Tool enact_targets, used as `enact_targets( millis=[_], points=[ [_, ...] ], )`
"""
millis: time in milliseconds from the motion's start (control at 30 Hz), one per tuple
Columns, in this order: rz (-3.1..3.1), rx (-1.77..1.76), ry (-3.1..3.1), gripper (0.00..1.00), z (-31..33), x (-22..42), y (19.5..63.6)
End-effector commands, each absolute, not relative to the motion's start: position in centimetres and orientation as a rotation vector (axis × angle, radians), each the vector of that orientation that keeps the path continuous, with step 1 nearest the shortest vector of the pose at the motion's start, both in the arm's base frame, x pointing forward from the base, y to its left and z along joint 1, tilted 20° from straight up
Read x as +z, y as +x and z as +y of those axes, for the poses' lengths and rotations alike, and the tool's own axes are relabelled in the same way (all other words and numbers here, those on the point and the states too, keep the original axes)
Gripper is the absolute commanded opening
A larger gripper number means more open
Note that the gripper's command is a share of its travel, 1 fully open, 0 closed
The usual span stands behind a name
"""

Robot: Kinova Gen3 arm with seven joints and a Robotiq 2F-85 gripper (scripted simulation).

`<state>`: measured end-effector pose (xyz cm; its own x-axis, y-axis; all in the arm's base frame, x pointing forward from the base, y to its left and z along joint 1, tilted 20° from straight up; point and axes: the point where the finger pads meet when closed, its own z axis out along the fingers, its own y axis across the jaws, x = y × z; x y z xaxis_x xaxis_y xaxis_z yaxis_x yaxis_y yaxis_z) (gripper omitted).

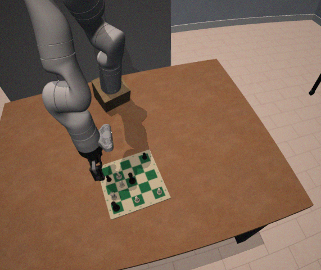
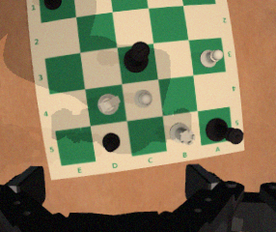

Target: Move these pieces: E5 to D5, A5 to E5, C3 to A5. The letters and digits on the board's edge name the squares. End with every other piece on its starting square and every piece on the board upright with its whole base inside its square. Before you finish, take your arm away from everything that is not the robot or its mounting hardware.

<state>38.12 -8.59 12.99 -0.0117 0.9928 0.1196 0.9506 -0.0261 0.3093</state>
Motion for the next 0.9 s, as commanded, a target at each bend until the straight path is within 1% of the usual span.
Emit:
enact_targets(
  millis=[0,600,867],
  points=[
    [2.079,0.467,2.118,1.00,-8.4,13.2,38.6],
    [1.531,0.503,2.633,1.00,-8.6,14.6,42.3],
    [1.134,0.521,2.878,1.00,-8.3,15.9,44.7]
  ],
)
